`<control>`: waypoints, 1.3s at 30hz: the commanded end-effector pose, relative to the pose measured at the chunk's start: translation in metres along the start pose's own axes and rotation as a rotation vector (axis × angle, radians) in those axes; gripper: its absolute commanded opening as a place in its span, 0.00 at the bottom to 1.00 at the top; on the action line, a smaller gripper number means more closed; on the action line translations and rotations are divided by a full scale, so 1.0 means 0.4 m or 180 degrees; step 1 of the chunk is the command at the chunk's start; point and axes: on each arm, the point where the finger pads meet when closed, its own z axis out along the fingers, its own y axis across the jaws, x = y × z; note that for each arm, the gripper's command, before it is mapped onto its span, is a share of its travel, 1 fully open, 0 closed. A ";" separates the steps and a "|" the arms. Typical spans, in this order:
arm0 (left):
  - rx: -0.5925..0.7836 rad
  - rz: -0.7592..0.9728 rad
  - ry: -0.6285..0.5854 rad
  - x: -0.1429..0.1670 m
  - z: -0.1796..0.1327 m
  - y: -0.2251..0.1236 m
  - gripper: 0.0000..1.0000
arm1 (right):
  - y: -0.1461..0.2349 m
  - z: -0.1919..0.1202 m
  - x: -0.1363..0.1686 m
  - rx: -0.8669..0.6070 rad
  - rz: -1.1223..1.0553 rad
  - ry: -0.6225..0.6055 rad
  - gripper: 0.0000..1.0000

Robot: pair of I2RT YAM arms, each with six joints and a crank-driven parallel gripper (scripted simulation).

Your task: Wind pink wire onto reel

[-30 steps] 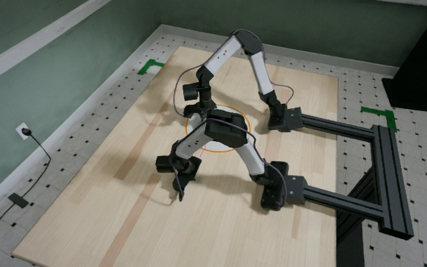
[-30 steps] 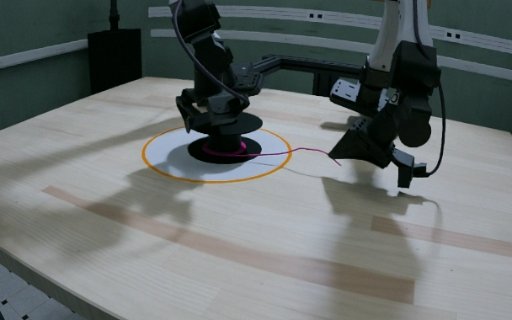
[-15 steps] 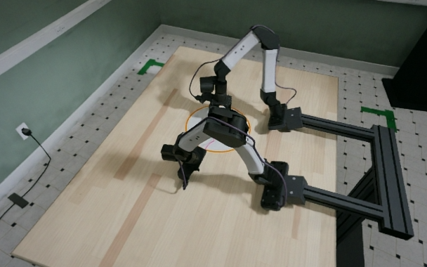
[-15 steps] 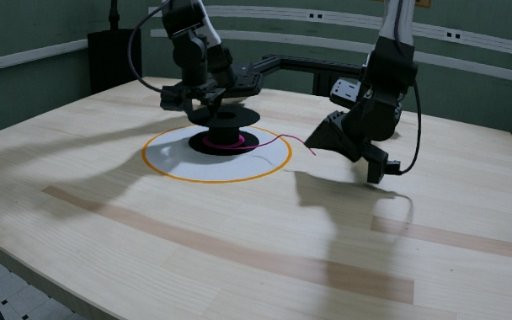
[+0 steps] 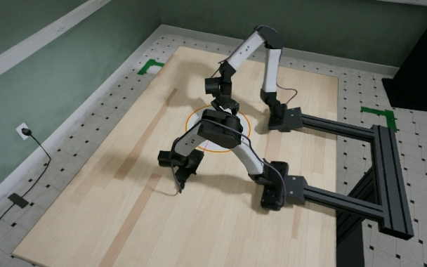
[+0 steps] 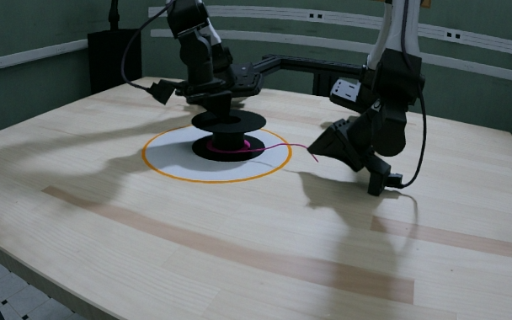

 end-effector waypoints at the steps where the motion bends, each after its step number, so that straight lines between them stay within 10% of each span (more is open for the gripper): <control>1: 0.0079 0.0029 0.0101 0.004 0.003 0.014 0.00 | 0.013 0.001 -0.021 0.0019 0.0925 -0.0226 0.58; 13: 0.0262 -0.0090 0.0054 0.017 0.020 0.015 0.00 | 0.008 0.000 -0.030 0.0019 0.0932 -0.0227 0.85; 30: 0.0263 -0.0164 0.0057 0.034 0.028 0.037 0.00 | 0.027 -0.144 -0.019 0.0021 0.0876 -0.0227 0.85; 39: 0.0263 -0.0164 0.0056 0.034 0.027 0.042 0.00 | 0.075 -0.122 -0.071 0.0066 -0.0413 -0.0218 0.85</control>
